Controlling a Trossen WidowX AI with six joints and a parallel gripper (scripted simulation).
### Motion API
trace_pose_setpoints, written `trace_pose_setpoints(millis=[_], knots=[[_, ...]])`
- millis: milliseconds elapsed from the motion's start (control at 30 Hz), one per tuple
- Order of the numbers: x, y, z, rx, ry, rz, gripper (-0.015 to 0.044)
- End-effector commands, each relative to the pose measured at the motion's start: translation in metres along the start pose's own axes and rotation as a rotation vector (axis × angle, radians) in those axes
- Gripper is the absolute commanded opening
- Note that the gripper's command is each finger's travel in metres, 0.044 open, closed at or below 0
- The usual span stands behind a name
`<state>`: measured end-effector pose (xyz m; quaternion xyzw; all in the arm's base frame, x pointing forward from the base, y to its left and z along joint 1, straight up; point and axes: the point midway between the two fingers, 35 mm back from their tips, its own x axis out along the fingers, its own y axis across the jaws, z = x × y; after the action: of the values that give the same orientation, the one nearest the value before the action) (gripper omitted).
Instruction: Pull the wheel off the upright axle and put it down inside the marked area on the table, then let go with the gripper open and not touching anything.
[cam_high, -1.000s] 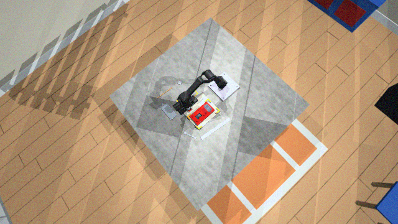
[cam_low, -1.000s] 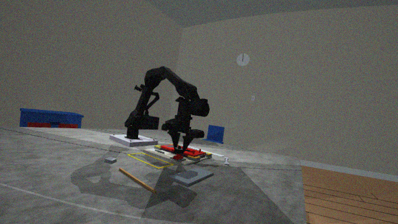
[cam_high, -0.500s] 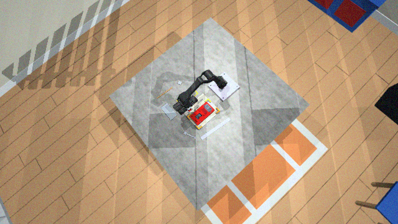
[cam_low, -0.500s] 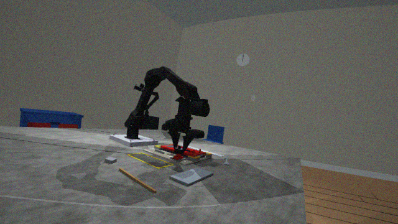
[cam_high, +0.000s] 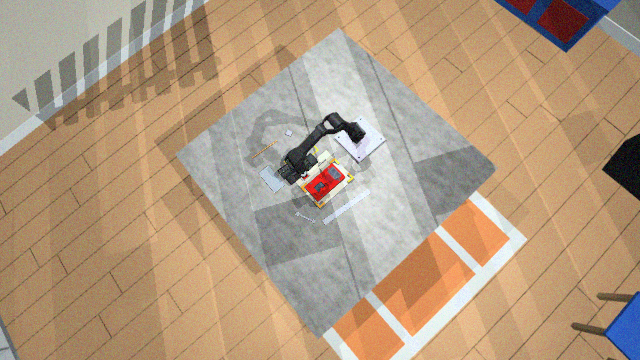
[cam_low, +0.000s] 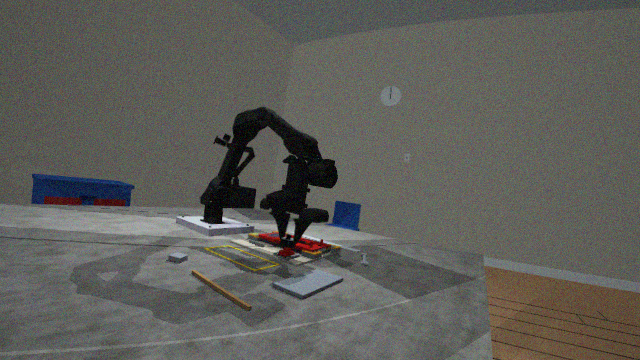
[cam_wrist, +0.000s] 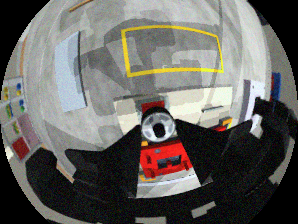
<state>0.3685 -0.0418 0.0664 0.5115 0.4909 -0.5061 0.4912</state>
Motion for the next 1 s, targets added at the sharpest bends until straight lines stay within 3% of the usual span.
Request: trace_pose_setpoints(millis=[0, 367, 400, 733, 967], knots=[[-0.018, -0.001, 0.0, 0.001, -0.003, 0.017, 0.0], [-0.022, -0.002, 0.0, 0.001, -0.004, 0.016, 0.0], [-0.003, 0.0, 0.0, 0.0, 0.0, -0.002, 0.0026], [-0.016, 0.0, 0.0, 0.0, -0.004, 0.015, 0.0289], [-0.027, 0.0, 0.0, 0.0, -0.004, 0.015, 0.03]])
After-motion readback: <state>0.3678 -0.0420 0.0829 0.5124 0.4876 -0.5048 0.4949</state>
